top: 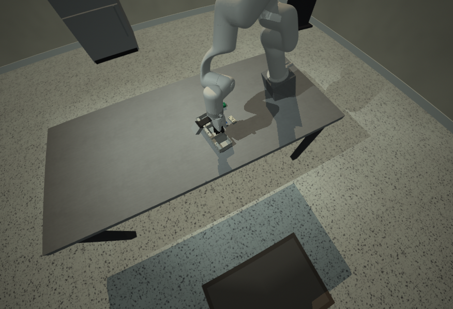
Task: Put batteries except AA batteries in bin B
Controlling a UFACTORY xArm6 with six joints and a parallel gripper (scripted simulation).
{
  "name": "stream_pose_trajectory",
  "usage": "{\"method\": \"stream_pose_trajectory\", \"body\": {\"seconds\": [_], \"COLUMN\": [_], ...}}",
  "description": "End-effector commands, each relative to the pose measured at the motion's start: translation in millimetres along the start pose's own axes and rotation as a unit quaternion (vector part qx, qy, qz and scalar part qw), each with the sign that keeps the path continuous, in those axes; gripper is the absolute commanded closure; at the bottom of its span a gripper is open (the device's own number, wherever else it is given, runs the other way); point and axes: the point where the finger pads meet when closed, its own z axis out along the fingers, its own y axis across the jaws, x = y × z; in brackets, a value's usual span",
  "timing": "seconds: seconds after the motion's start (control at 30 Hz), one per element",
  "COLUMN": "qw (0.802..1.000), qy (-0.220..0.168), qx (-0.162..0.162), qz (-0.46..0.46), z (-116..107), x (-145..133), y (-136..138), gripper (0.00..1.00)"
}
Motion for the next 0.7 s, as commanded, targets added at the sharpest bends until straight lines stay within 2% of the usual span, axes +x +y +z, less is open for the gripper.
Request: {"method": "stream_pose_trajectory", "body": {"seconds": [0.0,0.23,0.37,0.67], "qw": [1.0,1.0,1.0,1.0], "qy": [0.002,0.002,0.002,0.002], "qx": [-0.002,-0.001,-0.001,-0.001], "qz": [0.001,0.001,0.001,0.001], "z": [-0.9,-0.8,-0.8,17.8], "x": [3.4,5.1,5.1,5.2], "y": [-20.1,-44.1,-44.1,-44.0], "gripper": [0.93,0.93,0.93,0.93]}}
